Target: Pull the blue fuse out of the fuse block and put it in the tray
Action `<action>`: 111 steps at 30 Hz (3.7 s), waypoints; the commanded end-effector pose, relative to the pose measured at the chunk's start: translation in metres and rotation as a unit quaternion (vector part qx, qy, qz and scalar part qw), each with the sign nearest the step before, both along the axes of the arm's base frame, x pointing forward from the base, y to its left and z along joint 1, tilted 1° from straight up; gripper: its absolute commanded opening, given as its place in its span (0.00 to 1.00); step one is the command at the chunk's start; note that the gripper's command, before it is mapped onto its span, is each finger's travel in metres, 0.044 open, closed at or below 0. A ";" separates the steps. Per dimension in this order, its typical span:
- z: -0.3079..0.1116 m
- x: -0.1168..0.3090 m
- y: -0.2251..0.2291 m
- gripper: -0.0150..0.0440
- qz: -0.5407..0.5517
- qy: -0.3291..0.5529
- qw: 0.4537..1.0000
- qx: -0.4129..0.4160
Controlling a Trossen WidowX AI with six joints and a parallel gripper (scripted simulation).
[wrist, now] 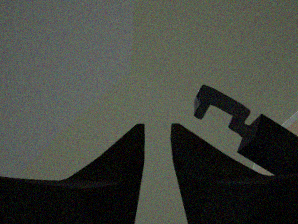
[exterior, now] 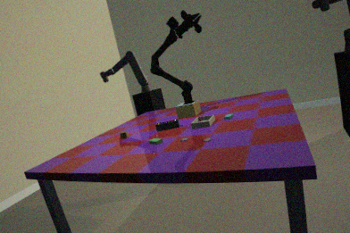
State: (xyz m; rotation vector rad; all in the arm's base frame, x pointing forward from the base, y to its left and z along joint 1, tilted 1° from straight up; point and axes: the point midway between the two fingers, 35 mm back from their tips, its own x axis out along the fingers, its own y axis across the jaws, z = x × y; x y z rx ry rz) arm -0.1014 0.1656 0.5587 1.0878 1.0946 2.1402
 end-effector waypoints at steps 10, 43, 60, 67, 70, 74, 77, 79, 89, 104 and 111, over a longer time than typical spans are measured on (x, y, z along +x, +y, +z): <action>-0.098 0.113 0.134 0.38 -0.297 -0.159 0.930 -0.146; -0.399 0.441 -0.014 0.38 -0.425 -0.347 0.537 -0.641; -0.524 0.415 -0.218 0.38 -0.199 -0.270 0.489 -0.805; -0.524 0.415 -0.218 0.38 -0.199 -0.270 0.489 -0.805; -0.526 0.415 -0.218 0.38 -0.199 -0.270 0.489 -0.805; -0.530 0.415 -0.218 0.38 -0.199 -0.270 0.489 -0.805; -0.533 0.415 -0.218 0.38 -0.199 -0.270 0.489 -0.805; -0.535 0.415 -0.218 0.38 -0.199 -0.270 0.489 -0.805; -0.544 0.414 -0.217 0.38 -0.199 -0.270 0.489 -0.805; -0.555 0.413 -0.217 0.38 -0.199 -0.270 0.489 -0.805; -0.555 0.413 -0.217 0.38 -0.199 -0.270 0.489 -0.805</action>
